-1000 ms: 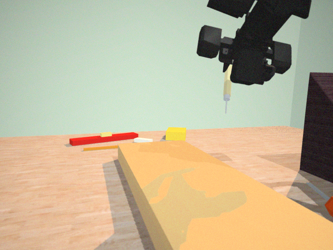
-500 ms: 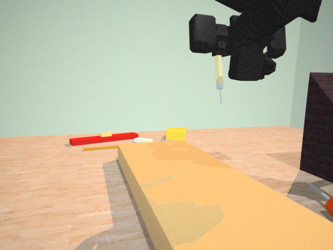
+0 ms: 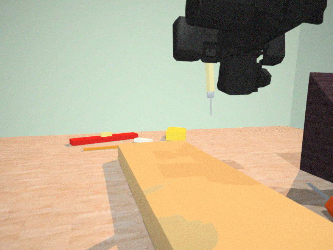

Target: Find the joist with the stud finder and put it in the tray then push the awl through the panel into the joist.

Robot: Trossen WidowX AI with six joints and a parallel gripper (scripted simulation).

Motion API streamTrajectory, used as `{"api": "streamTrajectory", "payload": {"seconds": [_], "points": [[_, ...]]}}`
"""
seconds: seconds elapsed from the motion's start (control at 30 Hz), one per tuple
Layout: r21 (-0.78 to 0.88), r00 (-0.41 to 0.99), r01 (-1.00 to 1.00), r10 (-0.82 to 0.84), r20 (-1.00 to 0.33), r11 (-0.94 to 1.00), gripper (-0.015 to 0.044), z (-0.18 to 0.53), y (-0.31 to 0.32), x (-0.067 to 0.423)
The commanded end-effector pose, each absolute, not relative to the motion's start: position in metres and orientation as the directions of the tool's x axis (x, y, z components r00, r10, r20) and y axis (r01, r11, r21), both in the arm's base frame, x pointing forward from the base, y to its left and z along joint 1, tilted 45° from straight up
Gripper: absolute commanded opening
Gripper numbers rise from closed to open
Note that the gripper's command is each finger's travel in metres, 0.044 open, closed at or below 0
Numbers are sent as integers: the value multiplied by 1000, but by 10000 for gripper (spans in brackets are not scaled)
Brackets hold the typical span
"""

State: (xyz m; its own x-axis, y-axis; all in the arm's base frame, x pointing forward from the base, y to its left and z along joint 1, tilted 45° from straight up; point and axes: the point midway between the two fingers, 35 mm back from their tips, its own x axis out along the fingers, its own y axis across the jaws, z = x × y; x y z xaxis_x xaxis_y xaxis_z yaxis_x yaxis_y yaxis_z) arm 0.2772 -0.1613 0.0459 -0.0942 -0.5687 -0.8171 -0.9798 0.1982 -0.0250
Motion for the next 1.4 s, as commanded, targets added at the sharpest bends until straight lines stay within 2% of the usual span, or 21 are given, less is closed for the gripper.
{"api": "streamTrajectory", "payload": {"seconds": [0.0, 0.8, 1.37], "points": [[-29, -96, -980, -593, -800, 197, 0, 54, -149, 291], [-63, -67, -987, -731, -679, 149, 0, 104, -66, 348], [-65, -64, -987, -735, -675, 146, 0, 98, -55, 351]]}}
